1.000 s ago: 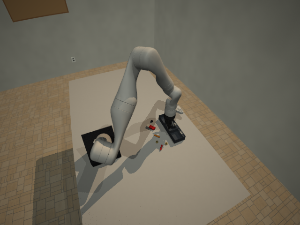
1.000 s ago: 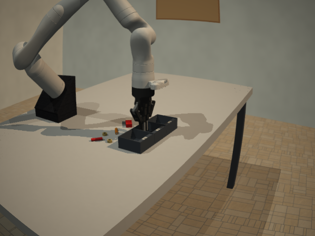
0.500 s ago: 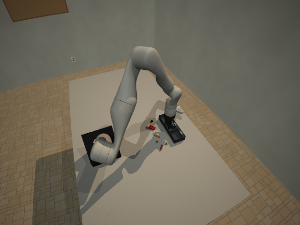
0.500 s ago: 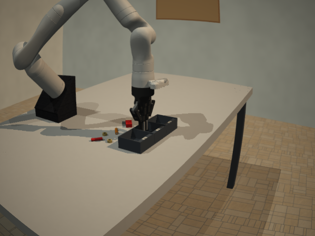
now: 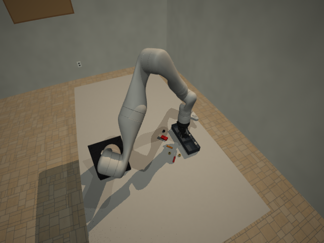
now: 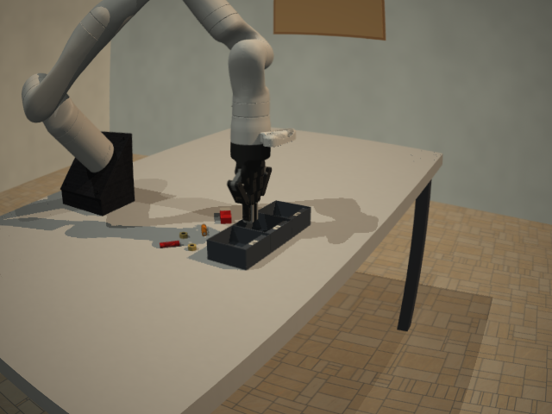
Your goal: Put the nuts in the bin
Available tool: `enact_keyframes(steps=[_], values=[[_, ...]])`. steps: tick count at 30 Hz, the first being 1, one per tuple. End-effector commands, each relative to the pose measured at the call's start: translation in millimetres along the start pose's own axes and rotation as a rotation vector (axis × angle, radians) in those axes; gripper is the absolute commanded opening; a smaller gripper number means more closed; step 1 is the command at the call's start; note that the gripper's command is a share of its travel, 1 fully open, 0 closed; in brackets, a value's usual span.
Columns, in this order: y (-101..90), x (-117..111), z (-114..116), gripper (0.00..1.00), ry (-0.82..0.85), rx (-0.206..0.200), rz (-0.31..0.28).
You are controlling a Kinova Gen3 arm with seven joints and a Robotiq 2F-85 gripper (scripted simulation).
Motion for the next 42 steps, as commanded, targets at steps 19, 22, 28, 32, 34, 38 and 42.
enact_keyframes(steps=[19, 22, 28, 32, 34, 38, 42], values=[[-33.9, 1.2, -11.0, 0.09, -0.001, -0.004, 0.005], [-34.0, 4.0, -25.7, 0.09, -0.001, -0.004, 0.005], [-34.1, 9.6, -55.2, 0.09, -0.001, -0.004, 0.005], [-34.1, 11.5, -65.0, 0.09, -0.001, -0.004, 0.005], [-34.2, 13.4, -74.9, 0.09, -0.001, -0.004, 0.005], [-34.2, 15.0, -83.7, 0.09, -0.001, -0.004, 0.005], [-29.0, 15.0, -83.7, 0.09, -0.001, -0.004, 0.004]])
Point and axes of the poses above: the point where the finger pads meet when closed, its own y axis out along the fingers, its own z axis across the jaws, x = y × z, the point moved 7 cm from there along -y, back along the fingers, and after that the axes turned 12 degrees about y, right-handed, at the moved point
